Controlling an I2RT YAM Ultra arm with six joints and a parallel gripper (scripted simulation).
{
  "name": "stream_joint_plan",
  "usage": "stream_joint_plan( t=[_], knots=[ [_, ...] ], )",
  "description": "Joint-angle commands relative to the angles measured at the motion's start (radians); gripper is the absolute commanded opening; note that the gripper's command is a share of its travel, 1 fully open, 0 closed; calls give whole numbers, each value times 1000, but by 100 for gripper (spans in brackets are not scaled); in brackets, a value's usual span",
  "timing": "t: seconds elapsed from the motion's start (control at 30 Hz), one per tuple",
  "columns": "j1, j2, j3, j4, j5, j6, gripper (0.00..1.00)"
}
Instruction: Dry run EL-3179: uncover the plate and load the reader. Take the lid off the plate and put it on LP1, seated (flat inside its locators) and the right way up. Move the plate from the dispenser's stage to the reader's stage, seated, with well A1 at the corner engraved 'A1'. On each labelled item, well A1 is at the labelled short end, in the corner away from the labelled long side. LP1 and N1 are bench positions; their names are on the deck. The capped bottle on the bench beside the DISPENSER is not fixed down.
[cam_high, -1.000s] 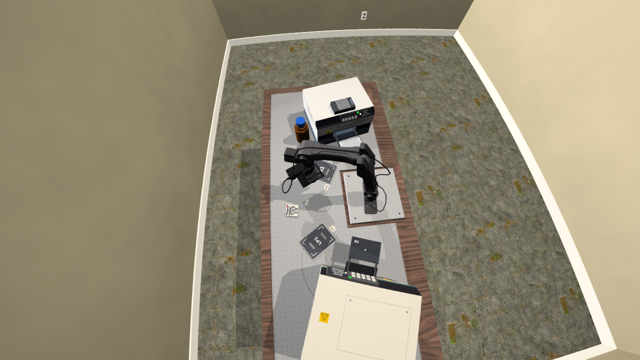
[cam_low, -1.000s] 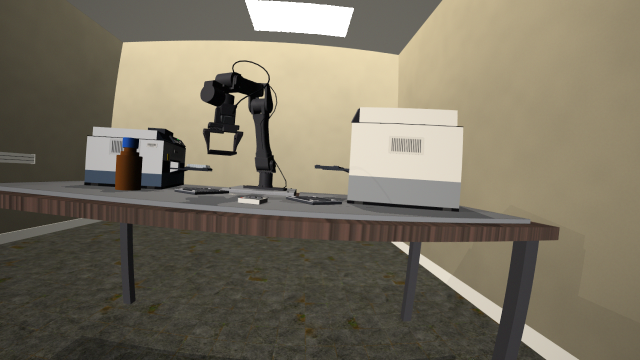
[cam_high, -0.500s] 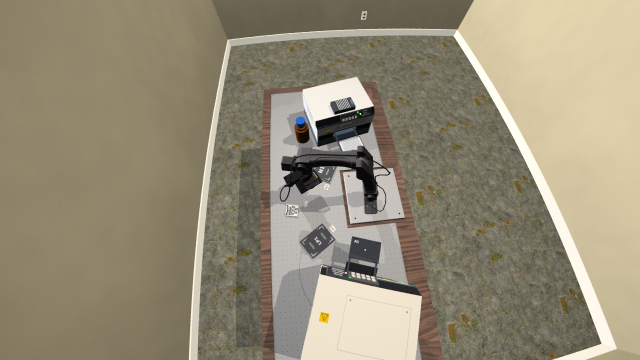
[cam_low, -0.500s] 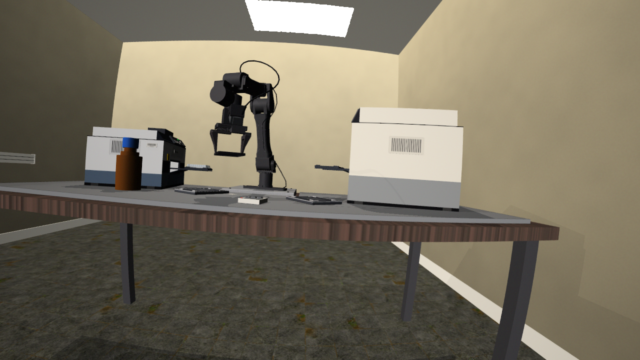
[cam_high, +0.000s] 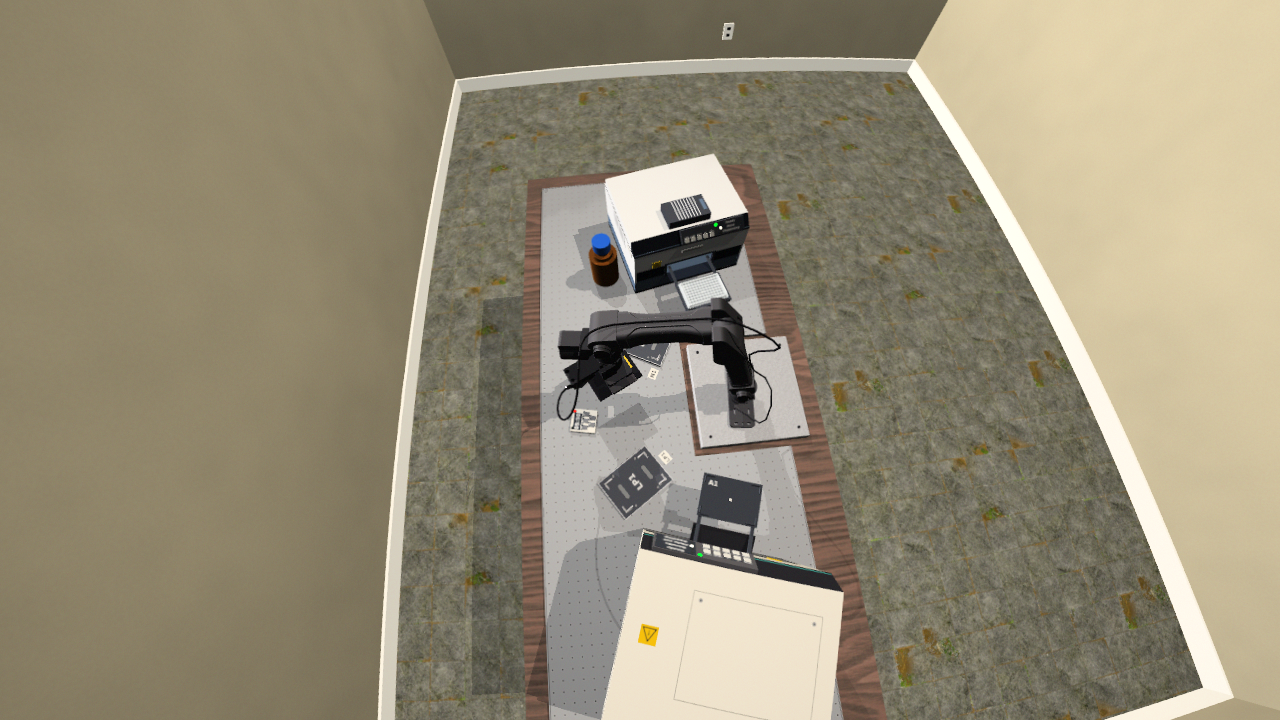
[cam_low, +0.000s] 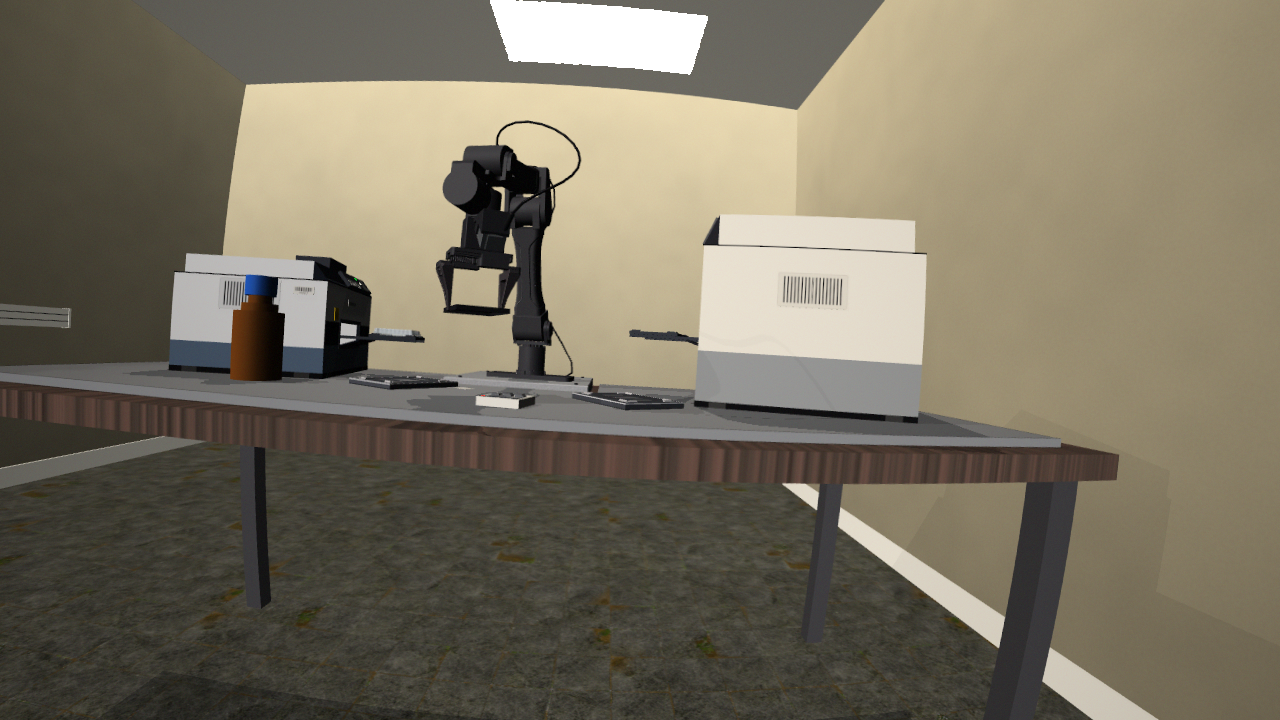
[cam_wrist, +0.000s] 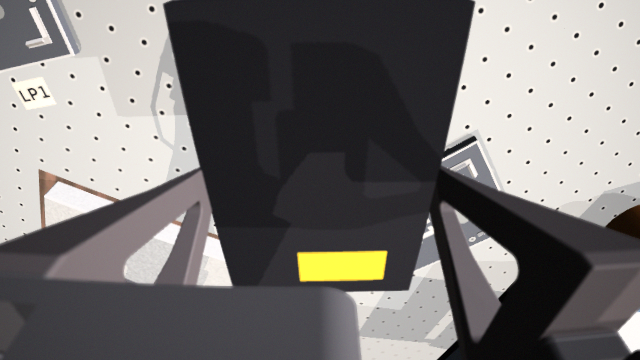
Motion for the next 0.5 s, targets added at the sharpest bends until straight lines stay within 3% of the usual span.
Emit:
stream_joint_plan(
  t=[0.0, 0.47],
  knots=[
    [33, 12, 35, 18, -9, 41, 85],
    [120, 12, 41, 23, -10, 102, 85]
  ],
)
